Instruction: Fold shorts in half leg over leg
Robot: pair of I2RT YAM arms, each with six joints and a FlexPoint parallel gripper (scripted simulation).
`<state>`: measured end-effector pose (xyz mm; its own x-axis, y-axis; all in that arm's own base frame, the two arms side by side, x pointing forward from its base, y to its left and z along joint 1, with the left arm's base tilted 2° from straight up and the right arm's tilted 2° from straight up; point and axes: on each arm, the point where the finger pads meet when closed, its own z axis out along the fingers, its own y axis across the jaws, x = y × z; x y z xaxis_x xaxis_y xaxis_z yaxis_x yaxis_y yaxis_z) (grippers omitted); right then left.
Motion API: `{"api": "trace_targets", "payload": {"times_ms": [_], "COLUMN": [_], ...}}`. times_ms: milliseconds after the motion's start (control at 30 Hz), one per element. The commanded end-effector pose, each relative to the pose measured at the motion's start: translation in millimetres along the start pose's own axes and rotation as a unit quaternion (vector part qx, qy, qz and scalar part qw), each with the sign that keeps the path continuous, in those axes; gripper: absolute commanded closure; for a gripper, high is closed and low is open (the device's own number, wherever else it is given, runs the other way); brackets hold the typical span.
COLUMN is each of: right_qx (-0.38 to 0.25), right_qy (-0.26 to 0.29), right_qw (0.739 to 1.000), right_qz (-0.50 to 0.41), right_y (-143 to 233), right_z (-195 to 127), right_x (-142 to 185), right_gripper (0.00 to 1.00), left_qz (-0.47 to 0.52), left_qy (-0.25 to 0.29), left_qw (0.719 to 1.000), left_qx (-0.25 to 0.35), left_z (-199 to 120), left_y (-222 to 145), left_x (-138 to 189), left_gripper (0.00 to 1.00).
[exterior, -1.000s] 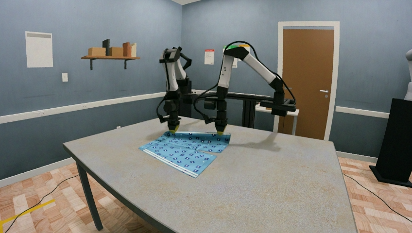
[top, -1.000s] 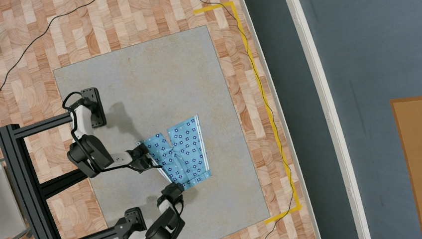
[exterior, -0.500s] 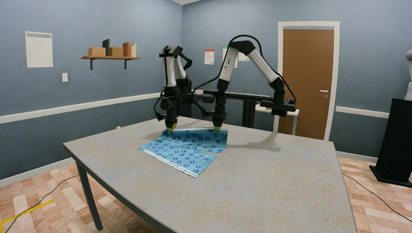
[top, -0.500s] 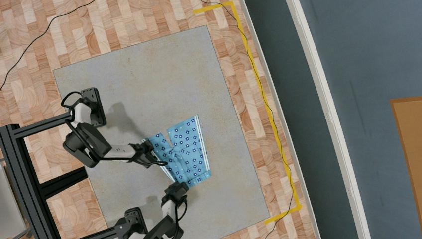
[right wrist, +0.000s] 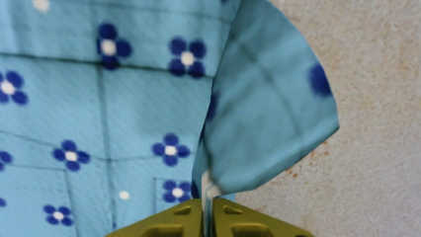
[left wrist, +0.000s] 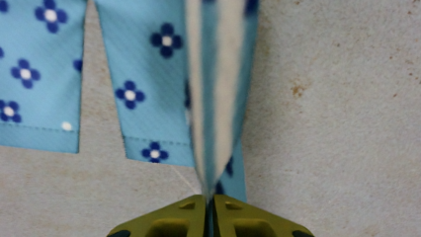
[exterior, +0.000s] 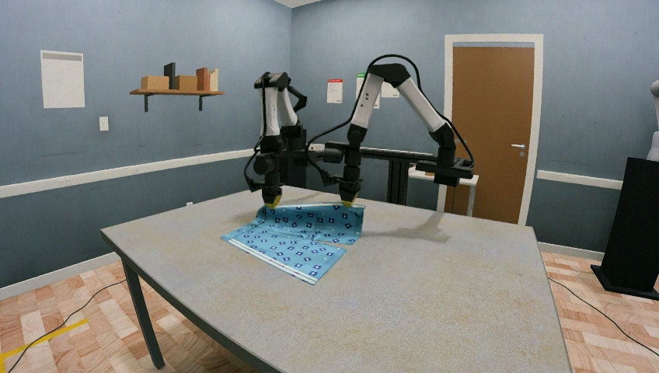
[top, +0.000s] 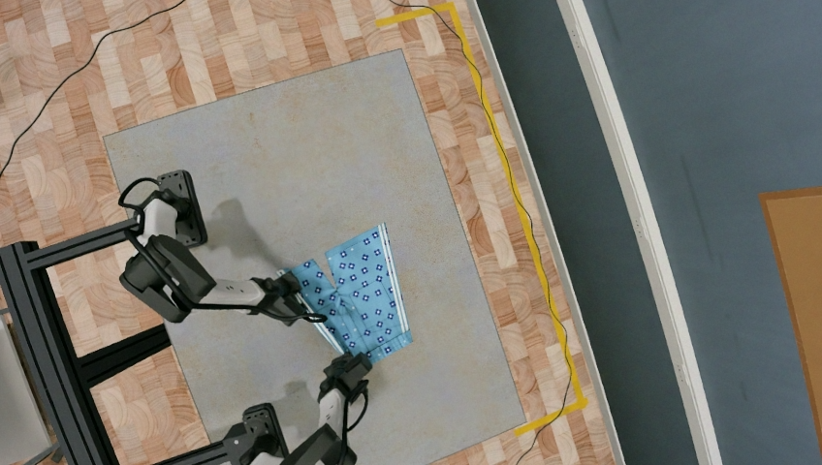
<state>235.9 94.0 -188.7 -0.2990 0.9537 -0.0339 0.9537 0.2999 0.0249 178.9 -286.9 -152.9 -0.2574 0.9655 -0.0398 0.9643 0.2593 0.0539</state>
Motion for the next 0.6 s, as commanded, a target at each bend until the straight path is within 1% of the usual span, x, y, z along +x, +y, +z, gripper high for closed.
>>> {"api": "trace_targets", "payload": {"times_ms": [0, 33, 267, 300, 367, 400, 433, 500, 567], "right_qx": [0.007, 0.013, 0.013, -0.008, -0.008, 0.022, 0.024, 0.002, 0.001], "right_qy": [-0.011, -0.011, -0.01, -0.008, -0.008, -0.01, -0.01, -0.009, -0.009], "right_qw": [1.0, 1.0, 0.999, 0.999, 0.999, 0.999, 0.999, 0.999, 0.999], "right_qz": [0.017, 0.018, 0.031, 0.03, 0.03, 0.034, 0.036, 0.035, 0.034], "right_y": [9.9, 8.8, 31.7, 41.7, 41.7, 32.4, 34.5, 40.3, 43.3], "right_z": [-13.2, -14.9, -33.6, -32.5, -32.5, -37.0, -40.3, -36.9, -37.7], "right_x": [-7.9, -8.5, -11.1, -10.5, -10.5, -12.0, -12.7, -12.6, -12.3], "right_gripper": [1.0, 1.0, 1.0, 1.0, 1.0, 1.0, 1.0, 1.0, 1.0], "left_qz": [0.008, 0.009, 0.024, 0.009, 0.009, 0.028, 0.015, 0.017, 0.017], "left_qy": [-0.024, -0.029, -0.041, -0.046, -0.046, -0.046, -0.048, -0.048, -0.047], "left_qw": [1.0, 0.999, 0.999, 0.999, 0.999, 0.999, 0.999, 0.998, 0.999], "left_qx": [-0.008, -0.008, -0.01, -0.016, -0.016, -0.01, -0.013, -0.02, -0.02], "left_z": [-28.0, -32.4, -53.5, -53.4, -53.4, -58.8, -56.1, -57.2, -56.9], "left_y": [23.2, 27.5, 50.0, 52.0, 52.0, 56.0, 52.5, 53.5, 53.0], "left_x": [-13.9, -16.6, -17.2, -20.2, -20.2, -18.3, -20.8, -22.6, -21.4], "left_gripper": [1.0, 1.0, 1.0, 1.0, 1.0, 1.0, 1.0, 1.0, 1.0]}}
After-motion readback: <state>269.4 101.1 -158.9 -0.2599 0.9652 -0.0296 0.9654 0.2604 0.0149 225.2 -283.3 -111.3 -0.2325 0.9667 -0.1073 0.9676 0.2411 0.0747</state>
